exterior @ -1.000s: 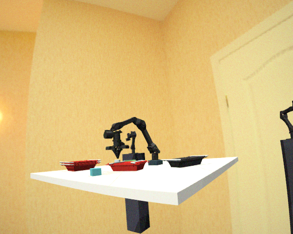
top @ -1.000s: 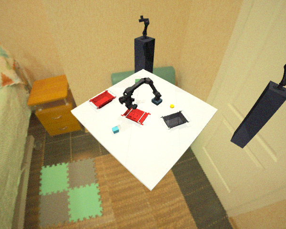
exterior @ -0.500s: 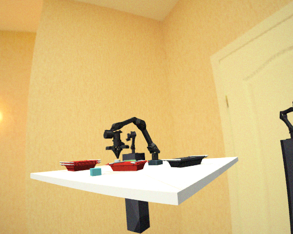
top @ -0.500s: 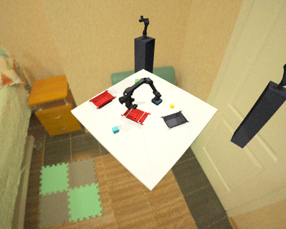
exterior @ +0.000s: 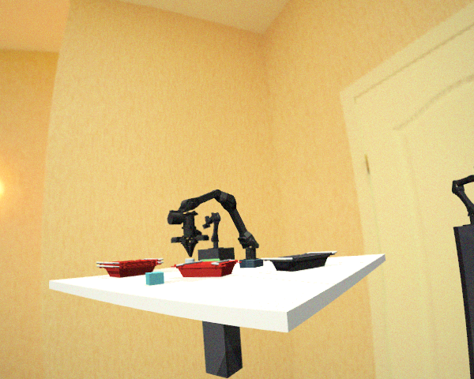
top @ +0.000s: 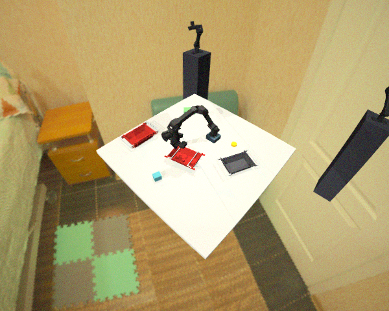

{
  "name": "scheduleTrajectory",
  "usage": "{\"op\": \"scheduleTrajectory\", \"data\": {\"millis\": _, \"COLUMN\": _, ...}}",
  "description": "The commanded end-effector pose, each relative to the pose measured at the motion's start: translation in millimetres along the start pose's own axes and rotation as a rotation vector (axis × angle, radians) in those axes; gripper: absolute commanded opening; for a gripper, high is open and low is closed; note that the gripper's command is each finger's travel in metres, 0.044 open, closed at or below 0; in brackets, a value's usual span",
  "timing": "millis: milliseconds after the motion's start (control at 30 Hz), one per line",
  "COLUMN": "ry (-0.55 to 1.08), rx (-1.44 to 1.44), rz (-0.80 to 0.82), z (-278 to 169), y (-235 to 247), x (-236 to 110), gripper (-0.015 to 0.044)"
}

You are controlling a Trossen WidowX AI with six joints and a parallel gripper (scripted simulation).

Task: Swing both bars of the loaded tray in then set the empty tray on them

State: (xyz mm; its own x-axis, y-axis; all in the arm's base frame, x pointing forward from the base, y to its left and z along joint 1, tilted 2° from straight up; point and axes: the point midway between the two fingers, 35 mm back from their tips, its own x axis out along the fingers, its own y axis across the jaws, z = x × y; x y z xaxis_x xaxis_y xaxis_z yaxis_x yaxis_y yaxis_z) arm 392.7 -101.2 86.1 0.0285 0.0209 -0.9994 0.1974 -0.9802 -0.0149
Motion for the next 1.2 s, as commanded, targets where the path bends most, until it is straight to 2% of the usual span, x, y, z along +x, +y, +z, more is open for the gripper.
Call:
{"op": "scheduleTrajectory", "data": {"millis": 0, "ry": 0.0, "rx": 0.0, "rz": 0.0, "z": 0.1, "y": 0.0, "x": 0.1, "gripper": 0.0}}
{"op": "scheduleTrajectory", "data": {"millis": 400, "ry": 0.0, "rx": 0.0, "rz": 0.0, "z": 0.1, "y": 0.0, "x": 0.1, "gripper": 0.0}}
{"op": "scheduleTrajectory", "data": {"millis": 600, "ry": 0.0, "rx": 0.0, "rz": 0.0, "z": 0.1, "y": 0.0, "x": 0.1, "gripper": 0.0158}}
{"op": "scheduleTrajectory", "data": {"millis": 700, "ry": 0.0, "rx": 0.0, "rz": 0.0, "z": -1.1, "y": 0.5, "x": -10.5, "gripper": 0.0236}}
{"op": "scheduleTrajectory", "data": {"millis": 933, "ry": 0.0, "rx": 0.0, "rz": 0.0, "z": 1.5, "y": -1.0, "x": -82.0, "gripper": 0.042}}
{"op": "scheduleTrajectory", "data": {"millis": 967, "ry": -0.007, "rx": -0.018, "rz": -0.003, "z": -1.1, "y": -2.2, "x": -53.9, "gripper": 0.044}}
{"op": "scheduleTrajectory", "data": {"millis": 1033, "ry": -0.006, "rx": -0.195, "rz": -0.004, "z": -6.3, "y": -20.2, "x": -52.9, "gripper": 0.044}}
{"op": "scheduleTrajectory", "data": {"millis": 1167, "ry": -0.004, "rx": -0.73, "rz": -0.007, "z": -16.5, "y": -75.5, "x": -49.8, "gripper": 0.044}}
